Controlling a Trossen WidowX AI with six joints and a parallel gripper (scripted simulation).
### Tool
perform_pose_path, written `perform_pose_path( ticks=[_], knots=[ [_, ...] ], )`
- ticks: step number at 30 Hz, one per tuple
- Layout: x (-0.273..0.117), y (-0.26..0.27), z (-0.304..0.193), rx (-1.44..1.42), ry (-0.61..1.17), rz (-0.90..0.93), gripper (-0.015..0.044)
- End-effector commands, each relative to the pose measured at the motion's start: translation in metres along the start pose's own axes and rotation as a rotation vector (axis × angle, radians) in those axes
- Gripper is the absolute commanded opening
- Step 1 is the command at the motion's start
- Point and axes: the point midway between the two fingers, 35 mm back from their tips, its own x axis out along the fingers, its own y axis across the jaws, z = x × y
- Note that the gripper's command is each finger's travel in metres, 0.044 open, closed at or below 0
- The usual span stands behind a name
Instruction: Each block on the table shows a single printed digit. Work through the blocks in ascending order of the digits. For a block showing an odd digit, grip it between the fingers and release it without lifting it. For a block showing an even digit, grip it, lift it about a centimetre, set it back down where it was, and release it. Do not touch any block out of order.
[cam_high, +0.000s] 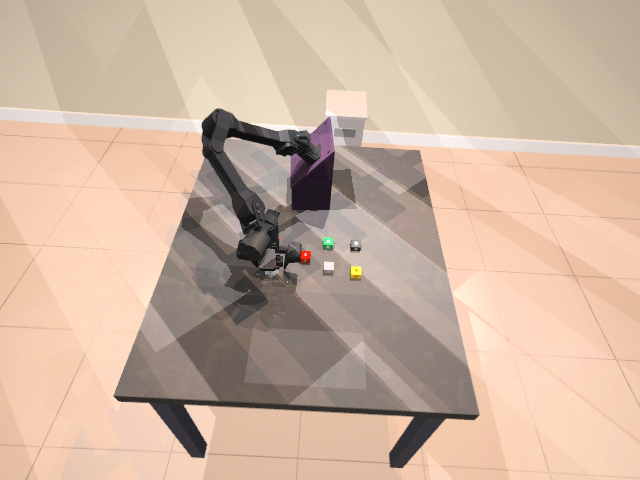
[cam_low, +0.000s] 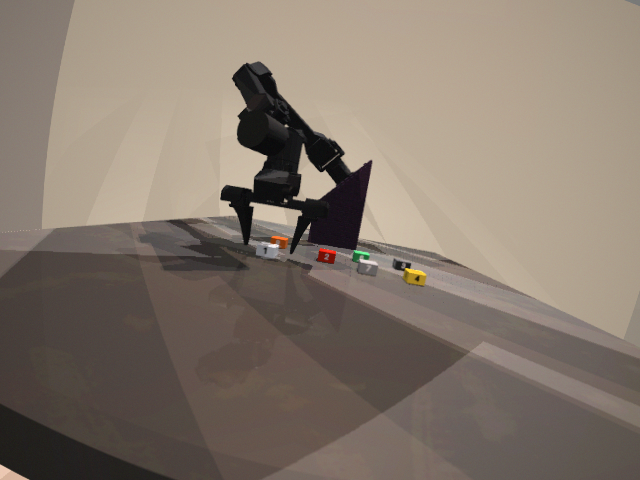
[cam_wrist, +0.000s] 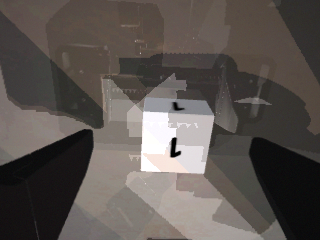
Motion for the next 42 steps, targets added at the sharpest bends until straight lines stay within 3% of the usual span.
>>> perform_pose_path(
  ticks=[1,5,7,12,16,24,30,37,39,42],
  knots=[
    [-0.022,0.001,0.001,-0.001,-0.002,0.002,0.04],
    [-0.034,0.0,0.001,-0.001,-0.002,0.001,0.04],
    [-0.044,0.001,0.002,0.0,-0.002,0.004,0.0348],
    [-0.112,0.001,0.001,0.0,-0.002,0.006,0.0216],
    [-0.115,0.001,0.001,0.0,-0.002,0.005,0.012],
    [-0.115,0.004,0.0,0.0,-0.002,0.006,0.012],
    [-0.115,0.089,-0.051,-0.003,0.0,0.012,0.012],
    [-0.115,0.098,-0.058,-0.003,0.0,0.01,0.012],
    [-0.104,0.099,-0.057,-0.003,0.0,0.012,0.0172],
    [-0.057,0.099,-0.056,-0.003,0.0,0.012,0.0251]
  ],
)
